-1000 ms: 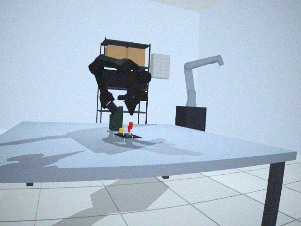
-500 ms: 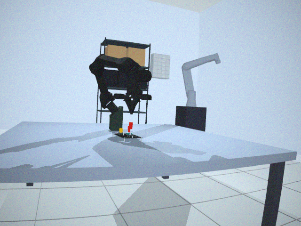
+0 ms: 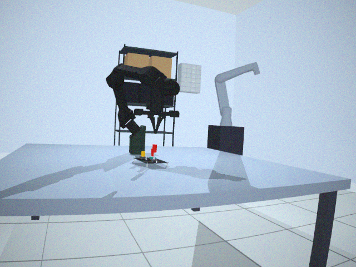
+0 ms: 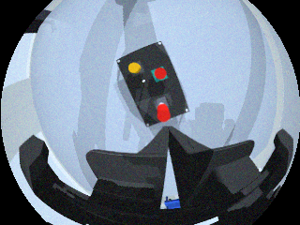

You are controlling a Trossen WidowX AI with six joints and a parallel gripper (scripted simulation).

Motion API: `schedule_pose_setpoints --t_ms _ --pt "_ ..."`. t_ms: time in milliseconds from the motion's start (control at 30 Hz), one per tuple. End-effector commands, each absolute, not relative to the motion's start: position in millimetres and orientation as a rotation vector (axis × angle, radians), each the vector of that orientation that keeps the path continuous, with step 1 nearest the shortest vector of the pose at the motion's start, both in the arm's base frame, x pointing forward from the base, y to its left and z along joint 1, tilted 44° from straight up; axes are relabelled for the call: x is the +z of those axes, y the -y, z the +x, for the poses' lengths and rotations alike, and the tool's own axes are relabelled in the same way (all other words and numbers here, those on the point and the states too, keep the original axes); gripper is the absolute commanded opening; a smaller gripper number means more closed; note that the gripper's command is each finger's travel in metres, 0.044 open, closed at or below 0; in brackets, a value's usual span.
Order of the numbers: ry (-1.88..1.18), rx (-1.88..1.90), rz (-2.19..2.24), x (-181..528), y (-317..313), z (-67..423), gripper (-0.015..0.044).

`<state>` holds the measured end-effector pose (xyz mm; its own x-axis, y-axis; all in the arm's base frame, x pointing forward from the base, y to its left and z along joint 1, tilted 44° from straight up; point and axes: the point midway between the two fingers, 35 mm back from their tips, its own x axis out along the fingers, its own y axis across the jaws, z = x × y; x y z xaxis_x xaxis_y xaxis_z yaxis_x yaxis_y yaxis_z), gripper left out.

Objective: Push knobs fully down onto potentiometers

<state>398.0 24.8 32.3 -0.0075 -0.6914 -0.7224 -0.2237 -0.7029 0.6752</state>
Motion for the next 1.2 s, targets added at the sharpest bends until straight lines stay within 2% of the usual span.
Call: schedule_pose_setpoints --t_ms 0,1167 --pt "0.901 -1.760 1.883 33.6 -25.0 399.3 0.0000" --pt "0.902 -1.759 1.883 5.2 2.8 399.2 0.0000"
